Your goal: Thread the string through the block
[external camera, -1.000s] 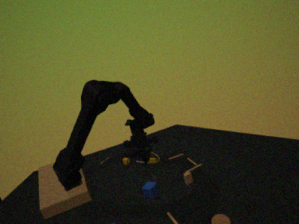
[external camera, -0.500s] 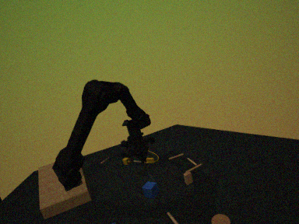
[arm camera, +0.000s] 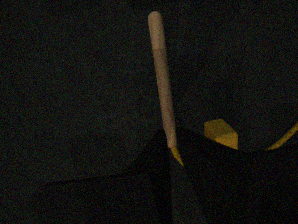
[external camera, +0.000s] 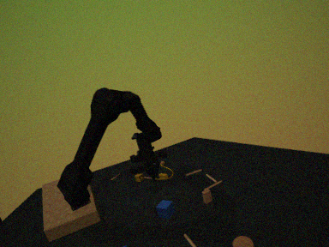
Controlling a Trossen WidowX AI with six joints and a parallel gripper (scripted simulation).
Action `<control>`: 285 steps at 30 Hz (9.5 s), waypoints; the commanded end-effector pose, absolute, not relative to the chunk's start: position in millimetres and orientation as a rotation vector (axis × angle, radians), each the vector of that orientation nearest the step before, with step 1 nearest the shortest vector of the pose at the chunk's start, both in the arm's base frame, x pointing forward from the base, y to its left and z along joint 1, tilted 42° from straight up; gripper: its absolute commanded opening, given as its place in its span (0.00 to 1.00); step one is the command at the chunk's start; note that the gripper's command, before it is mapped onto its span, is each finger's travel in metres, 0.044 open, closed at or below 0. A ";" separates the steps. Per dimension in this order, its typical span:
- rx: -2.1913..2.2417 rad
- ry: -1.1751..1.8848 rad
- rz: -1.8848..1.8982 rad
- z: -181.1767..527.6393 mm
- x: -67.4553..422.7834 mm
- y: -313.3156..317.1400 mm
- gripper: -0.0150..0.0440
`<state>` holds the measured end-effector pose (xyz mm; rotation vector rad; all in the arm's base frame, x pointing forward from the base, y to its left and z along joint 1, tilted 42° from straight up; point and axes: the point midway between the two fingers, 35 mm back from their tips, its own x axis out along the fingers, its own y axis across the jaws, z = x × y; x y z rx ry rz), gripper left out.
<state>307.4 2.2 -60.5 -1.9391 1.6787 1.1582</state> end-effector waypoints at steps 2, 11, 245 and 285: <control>-1.937 1.682 1.169 -67.5 301.6 7.8 0.25; -1.938 1.683 1.167 -71.2 298.0 11.1 0.25; 0.338 0.873 -1.354 -144.0 254.1 90.5 0.25; 0.337 0.876 -1.358 -156.1 248.3 105.5 0.25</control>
